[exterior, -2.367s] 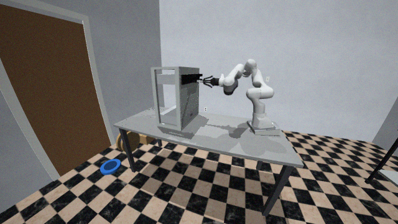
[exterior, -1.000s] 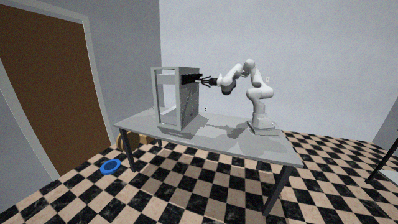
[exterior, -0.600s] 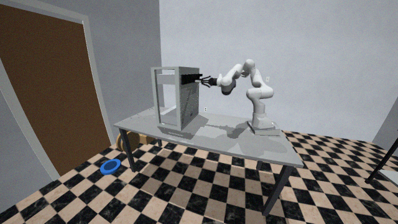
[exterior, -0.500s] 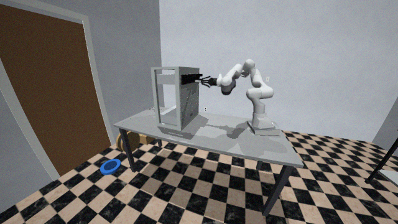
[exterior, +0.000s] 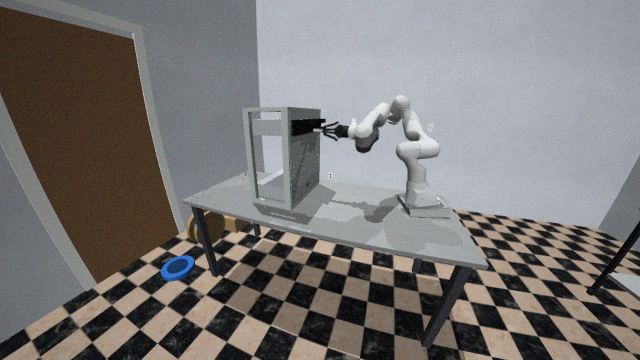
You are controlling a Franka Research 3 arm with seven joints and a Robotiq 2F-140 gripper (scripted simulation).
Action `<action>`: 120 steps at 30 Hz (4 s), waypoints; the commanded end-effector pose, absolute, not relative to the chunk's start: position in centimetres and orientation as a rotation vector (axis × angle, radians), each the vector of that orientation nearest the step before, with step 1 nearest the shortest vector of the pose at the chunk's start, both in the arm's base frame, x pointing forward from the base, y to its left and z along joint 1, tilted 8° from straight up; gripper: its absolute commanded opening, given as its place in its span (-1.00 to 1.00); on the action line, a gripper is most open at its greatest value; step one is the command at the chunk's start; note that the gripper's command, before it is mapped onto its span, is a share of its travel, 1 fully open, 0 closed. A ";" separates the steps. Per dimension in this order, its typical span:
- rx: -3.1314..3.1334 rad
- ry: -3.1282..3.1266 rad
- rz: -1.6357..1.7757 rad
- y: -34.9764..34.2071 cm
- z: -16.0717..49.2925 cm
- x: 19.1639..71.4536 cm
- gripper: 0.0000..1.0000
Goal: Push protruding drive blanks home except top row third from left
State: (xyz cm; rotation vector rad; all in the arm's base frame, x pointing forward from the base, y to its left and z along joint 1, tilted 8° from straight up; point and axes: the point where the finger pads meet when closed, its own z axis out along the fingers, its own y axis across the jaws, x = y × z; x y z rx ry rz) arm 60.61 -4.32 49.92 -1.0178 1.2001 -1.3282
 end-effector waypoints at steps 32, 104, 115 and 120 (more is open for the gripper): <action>-1.033 1.189 -1.321 -3.9 50.0 61.5 -1.00; -1.033 1.189 -1.321 -3.2 48.9 53.6 -1.00; -1.033 1.190 -1.321 -5.9 48.8 53.2 -1.00; -1.033 1.189 -1.321 -8.1 48.7 52.8 -1.00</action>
